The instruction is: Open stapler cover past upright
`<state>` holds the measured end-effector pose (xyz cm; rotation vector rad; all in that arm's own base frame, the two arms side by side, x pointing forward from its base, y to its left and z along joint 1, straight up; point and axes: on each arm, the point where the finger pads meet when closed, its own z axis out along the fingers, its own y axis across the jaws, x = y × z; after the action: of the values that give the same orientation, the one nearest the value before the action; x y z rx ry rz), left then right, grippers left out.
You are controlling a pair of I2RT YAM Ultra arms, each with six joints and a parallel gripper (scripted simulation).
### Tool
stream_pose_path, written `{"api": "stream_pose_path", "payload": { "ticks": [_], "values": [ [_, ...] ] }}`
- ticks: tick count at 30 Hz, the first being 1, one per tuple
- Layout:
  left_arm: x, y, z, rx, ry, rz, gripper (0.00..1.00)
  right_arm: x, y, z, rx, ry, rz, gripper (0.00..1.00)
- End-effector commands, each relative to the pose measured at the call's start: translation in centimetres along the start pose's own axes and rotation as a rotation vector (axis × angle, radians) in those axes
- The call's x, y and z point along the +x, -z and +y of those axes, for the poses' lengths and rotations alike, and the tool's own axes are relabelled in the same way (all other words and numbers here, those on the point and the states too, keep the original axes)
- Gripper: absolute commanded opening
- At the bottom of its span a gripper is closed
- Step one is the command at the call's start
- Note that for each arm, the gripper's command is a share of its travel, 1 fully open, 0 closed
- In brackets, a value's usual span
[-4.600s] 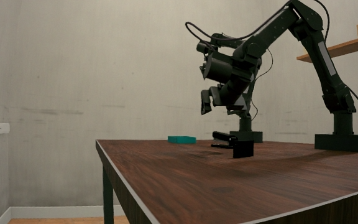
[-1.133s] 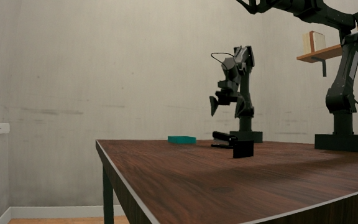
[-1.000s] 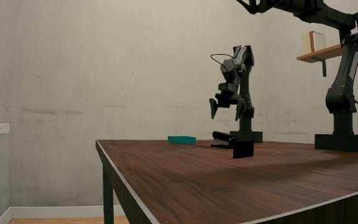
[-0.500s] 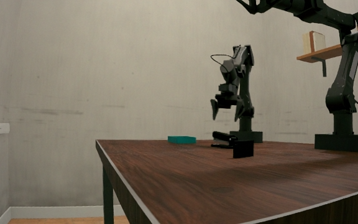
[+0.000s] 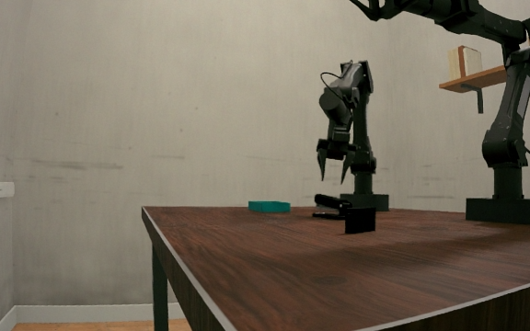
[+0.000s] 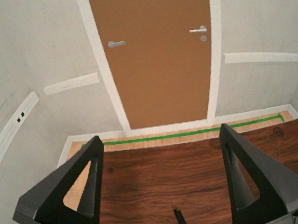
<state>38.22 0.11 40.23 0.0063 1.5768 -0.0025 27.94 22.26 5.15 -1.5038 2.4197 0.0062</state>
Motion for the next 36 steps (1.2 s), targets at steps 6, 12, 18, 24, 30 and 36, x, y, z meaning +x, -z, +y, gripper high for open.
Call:
{"api": "stream_pose_path", "payload": {
  "ticks": [6,12,18,24,30,36],
  "values": [
    [-0.9,0.1,0.0,-0.006,0.002,-0.016,1.00,-0.6,-0.2,0.0,-0.156,0.371,0.163,0.50],
    [-0.9,0.1,0.0,-0.006,0.002,-0.016,1.00,-1.0,-0.7,0.0,-0.201,0.458,0.194,0.50],
    [-0.9,0.1,0.0,-0.006,0.002,-0.016,1.00,-2.2,-1.5,-0.5,-0.208,0.486,0.193,0.50],
    [-0.9,0.1,0.0,-0.006,0.002,-0.016,1.00,-2.4,-1.2,-0.6,-0.200,0.484,0.184,0.50],
    [-0.9,0.1,0.0,-0.006,0.002,-0.016,1.00,-2.4,-1.4,-0.6,-0.200,0.484,0.184,0.50],
    [-0.9,0.1,0.0,-0.006,0.002,-0.016,1.00,-2.3,-2.9,-0.5,-0.205,0.484,0.190,0.50]
  ]
}}
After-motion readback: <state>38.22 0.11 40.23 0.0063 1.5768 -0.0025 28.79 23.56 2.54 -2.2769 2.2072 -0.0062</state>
